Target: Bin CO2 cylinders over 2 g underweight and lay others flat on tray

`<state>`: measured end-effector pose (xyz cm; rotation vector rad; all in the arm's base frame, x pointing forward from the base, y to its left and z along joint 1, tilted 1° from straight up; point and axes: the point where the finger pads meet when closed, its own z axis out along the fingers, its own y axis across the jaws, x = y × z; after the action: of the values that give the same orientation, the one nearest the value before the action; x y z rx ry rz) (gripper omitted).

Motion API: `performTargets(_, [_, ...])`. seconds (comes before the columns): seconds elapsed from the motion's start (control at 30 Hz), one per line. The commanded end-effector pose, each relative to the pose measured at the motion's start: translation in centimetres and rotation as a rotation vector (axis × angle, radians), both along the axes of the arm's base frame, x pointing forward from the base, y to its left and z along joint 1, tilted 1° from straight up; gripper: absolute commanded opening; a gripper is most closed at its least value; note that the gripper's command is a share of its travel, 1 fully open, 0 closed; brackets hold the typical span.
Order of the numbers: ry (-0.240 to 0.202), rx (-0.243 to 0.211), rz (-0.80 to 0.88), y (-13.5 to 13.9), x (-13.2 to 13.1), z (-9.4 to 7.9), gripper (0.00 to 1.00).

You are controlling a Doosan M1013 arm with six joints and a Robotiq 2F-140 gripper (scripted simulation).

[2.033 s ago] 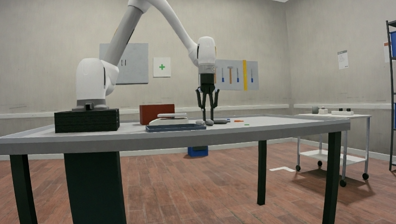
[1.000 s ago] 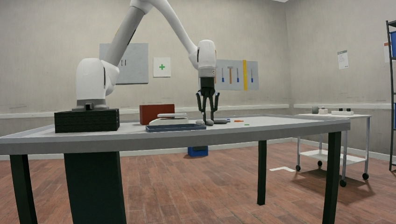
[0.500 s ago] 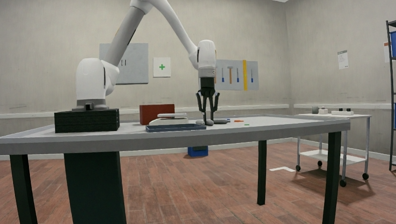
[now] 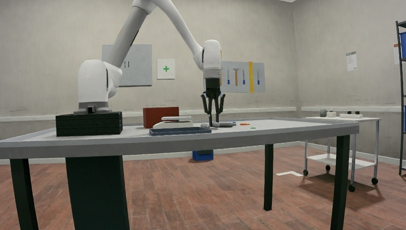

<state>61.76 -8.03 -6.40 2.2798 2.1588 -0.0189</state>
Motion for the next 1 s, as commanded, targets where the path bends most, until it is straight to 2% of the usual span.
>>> performTargets(0.0, [0.000, -0.001, -0.001, -0.1, 0.2, 2.1, 0.10])
performTargets(0.13, [-0.001, 0.000, -0.001, 0.0, 0.2, 5.4, 0.10])
performTargets(0.37, [-0.001, 0.002, 0.002, 0.2, 0.2, 12.5, 0.10])
performTargets(0.43, [-0.001, 0.002, 0.002, 0.2, 0.2, 12.5, 0.10])
performTargets(0.57, [-0.001, 0.001, 0.003, 0.2, 0.2, 15.5, 0.10])
performTargets(0.7, [-0.001, 0.001, 0.002, 0.2, 0.2, 16.6, 0.10])
performTargets(0.97, [0.005, 0.002, 0.002, 0.2, 0.0, 16.4, 0.10])
